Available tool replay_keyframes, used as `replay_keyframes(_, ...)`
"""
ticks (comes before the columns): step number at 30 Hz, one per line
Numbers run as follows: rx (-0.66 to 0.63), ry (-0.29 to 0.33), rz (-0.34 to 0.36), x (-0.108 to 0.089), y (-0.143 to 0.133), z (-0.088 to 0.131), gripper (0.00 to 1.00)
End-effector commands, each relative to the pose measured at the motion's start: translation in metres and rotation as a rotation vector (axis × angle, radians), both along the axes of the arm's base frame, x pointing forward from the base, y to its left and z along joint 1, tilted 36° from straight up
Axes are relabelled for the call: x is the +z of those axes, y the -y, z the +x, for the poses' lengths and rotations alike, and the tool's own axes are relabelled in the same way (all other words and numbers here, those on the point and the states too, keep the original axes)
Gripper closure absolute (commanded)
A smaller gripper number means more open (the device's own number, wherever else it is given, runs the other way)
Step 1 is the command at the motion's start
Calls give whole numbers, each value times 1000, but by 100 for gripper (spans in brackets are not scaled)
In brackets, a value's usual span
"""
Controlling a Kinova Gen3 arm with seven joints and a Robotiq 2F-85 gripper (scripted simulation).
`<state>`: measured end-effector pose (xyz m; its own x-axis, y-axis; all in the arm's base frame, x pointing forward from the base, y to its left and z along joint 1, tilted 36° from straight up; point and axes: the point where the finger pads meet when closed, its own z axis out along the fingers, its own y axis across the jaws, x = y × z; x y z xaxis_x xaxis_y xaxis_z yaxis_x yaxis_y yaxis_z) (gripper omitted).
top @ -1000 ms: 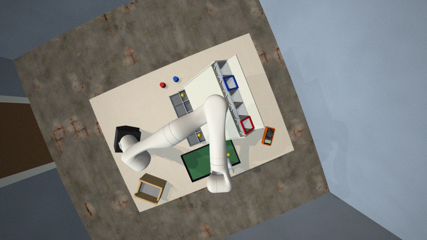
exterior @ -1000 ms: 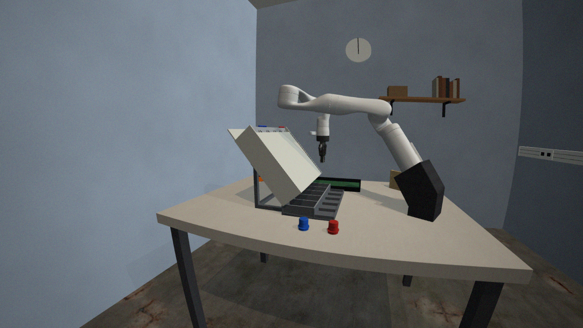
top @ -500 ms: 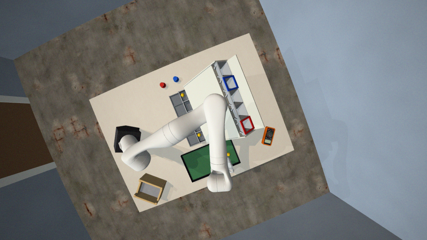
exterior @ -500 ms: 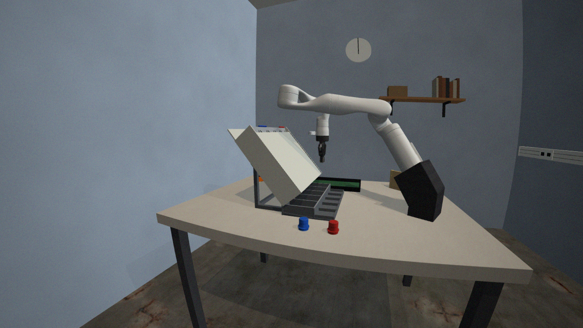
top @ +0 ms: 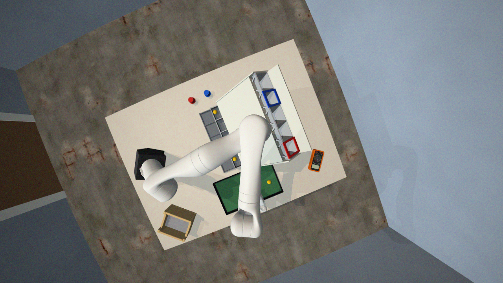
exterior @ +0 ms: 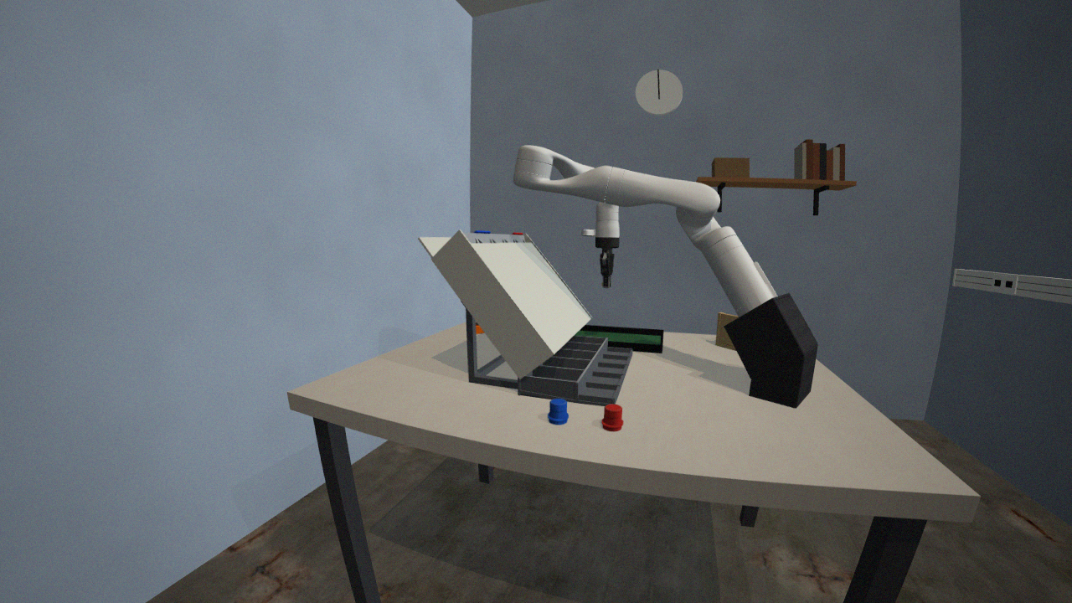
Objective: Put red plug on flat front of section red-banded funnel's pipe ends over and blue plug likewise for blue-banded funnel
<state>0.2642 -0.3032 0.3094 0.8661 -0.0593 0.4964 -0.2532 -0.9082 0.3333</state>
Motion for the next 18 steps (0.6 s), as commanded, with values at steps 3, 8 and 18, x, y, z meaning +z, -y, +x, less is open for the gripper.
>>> replay_keyframes(3,0,1,-1,20,-66,15,100)
replay_keyframes(8,0,1,-1,31,-93,18,100)
replay_keyframes(18,0,1,-1,42,-141,32,100)
